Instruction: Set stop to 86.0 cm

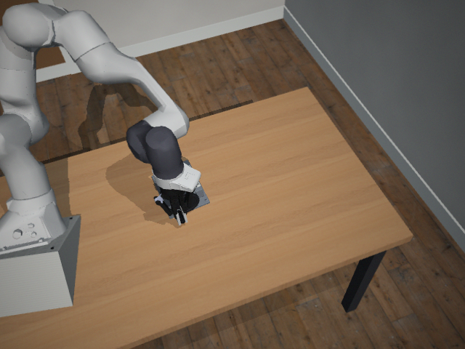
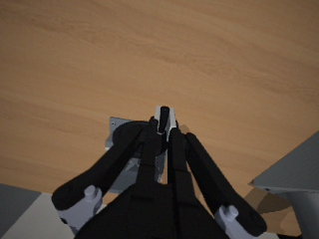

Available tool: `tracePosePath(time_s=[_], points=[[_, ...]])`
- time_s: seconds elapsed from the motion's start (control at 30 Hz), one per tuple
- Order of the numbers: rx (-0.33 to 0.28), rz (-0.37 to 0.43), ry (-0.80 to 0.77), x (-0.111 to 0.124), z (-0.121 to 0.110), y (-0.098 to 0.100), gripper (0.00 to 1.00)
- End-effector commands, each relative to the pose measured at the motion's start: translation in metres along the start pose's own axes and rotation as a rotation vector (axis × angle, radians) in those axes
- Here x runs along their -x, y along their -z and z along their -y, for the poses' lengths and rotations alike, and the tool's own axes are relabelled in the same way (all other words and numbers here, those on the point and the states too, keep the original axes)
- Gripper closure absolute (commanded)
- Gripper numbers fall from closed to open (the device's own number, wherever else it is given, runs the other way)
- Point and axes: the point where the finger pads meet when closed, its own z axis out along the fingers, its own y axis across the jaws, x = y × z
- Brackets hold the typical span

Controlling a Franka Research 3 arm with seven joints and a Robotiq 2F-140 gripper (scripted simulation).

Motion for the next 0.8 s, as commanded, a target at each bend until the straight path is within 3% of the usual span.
tracePosePath(time_s=[0.0, 0.4, 0.77], points=[[0.001, 0.004, 0.007, 0.0, -0.004, 0.011, 0.96], [0.001, 0.004, 0.007, 0.0, 0.005, 0.04, 0.96], [0.001, 0.004, 0.007, 0.0, 0.021, 0.05, 0.96]])
